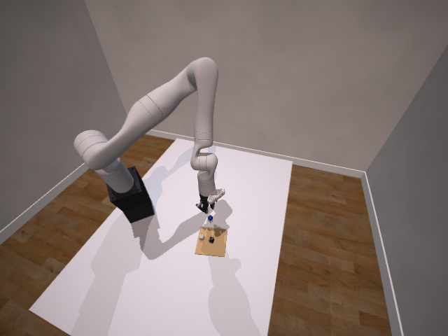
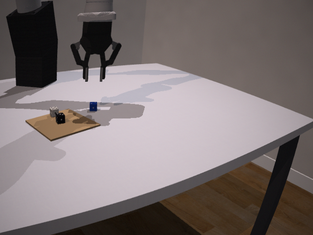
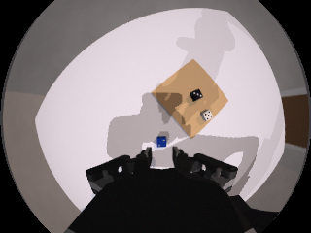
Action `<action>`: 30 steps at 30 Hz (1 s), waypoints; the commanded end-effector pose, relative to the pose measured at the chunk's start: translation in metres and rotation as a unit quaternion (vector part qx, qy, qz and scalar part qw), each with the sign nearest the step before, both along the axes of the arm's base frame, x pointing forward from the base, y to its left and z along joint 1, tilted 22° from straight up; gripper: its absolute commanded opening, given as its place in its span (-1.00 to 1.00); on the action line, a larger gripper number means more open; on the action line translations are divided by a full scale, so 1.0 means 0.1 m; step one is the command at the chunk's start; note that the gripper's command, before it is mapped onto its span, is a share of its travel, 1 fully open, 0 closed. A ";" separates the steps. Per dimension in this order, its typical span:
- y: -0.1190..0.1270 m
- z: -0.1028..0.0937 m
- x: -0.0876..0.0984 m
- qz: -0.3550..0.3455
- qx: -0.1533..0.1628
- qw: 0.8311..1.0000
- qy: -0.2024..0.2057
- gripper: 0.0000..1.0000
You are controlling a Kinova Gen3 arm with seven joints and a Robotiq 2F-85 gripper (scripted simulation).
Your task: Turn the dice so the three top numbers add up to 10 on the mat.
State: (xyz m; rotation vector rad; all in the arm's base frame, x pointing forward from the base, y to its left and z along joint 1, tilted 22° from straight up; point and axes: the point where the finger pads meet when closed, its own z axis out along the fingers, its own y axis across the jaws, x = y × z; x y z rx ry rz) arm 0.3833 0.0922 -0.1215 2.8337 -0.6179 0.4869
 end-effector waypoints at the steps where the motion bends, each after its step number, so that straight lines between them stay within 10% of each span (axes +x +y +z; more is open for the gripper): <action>1: 0.00 -0.02 0.00 0.007 -0.001 1.000 0.000 -0.30; 30: -0.11 -0.41 0.13 0.007 -0.001 1.000 0.000 -0.30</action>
